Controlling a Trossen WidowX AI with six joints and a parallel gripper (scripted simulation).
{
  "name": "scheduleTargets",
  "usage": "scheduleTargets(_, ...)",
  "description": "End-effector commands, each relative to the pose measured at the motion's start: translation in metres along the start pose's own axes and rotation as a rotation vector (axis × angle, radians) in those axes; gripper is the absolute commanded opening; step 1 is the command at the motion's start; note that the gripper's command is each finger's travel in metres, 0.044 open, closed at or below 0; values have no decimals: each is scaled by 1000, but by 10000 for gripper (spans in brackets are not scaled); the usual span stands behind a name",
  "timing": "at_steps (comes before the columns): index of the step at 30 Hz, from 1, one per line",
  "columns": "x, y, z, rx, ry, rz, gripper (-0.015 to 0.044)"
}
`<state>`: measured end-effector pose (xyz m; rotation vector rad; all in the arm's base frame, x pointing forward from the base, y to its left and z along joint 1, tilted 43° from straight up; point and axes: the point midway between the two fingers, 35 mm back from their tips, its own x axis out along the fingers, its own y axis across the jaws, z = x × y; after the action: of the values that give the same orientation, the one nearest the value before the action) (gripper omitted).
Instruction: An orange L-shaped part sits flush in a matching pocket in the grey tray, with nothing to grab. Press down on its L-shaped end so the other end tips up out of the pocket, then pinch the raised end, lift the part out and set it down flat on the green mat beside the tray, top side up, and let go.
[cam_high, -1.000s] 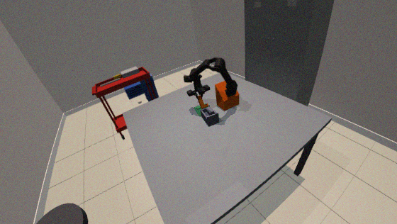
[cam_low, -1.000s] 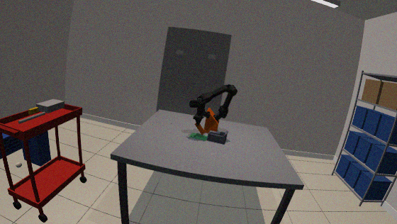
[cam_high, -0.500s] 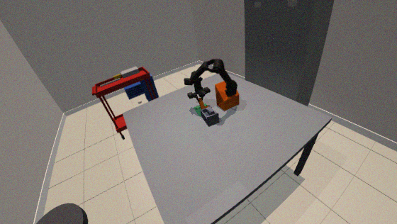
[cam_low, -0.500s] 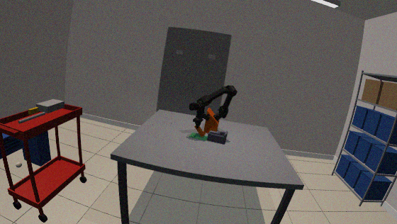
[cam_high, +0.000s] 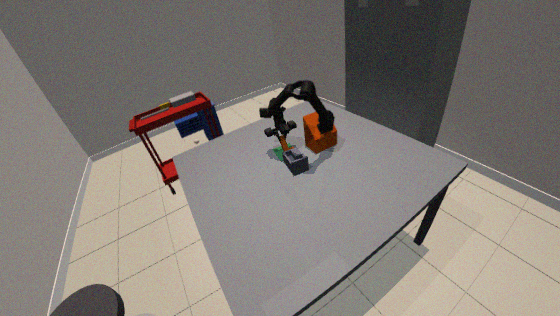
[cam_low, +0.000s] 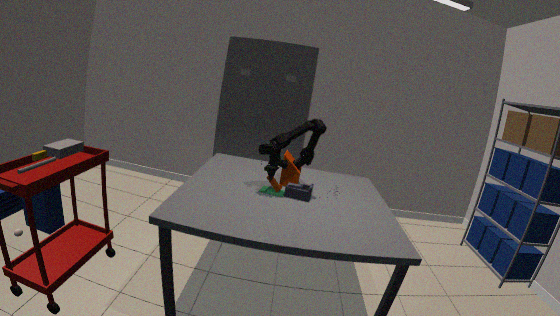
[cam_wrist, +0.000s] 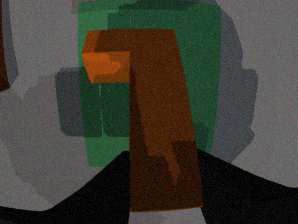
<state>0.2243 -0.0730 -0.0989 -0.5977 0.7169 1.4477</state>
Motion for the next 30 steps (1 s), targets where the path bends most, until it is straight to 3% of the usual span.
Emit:
scheduleTargets(1, 1, 0, 1, 3, -5, -3, 0)
scheduleTargets(4, 0, 0, 0, 0, 0, 0, 0)
scheduleTargets(14, -3, 0, 0, 0, 0, 0, 263)
scheduleTargets(19, -51, -3, -2, 3, 1, -2, 394)
scheduleTargets(22, -84, 0, 0, 4, -2, -3, 400)
scheduleTargets(30, -82, -3, -2, 6, 4, -22, 400)
